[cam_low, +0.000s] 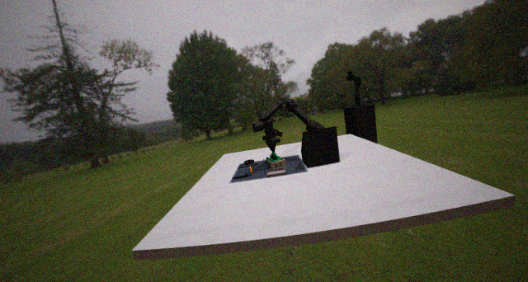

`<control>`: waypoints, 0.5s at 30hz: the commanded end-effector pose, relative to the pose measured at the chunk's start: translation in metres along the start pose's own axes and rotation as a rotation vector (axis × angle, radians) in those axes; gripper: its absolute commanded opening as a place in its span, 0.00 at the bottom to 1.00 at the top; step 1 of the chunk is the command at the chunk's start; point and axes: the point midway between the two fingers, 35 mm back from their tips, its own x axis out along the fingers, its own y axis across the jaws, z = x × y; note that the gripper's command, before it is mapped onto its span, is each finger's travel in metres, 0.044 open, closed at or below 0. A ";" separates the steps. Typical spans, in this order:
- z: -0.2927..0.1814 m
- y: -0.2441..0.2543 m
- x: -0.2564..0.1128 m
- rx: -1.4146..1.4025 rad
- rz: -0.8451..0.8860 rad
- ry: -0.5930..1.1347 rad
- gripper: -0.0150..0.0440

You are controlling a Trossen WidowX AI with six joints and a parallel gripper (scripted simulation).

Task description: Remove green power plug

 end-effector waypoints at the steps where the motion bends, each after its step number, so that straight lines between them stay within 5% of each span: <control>1: 0.000 0.002 0.001 0.005 0.010 -0.001 0.25; 15: 0.000 -0.005 -0.016 0.005 0.064 0.011 0.25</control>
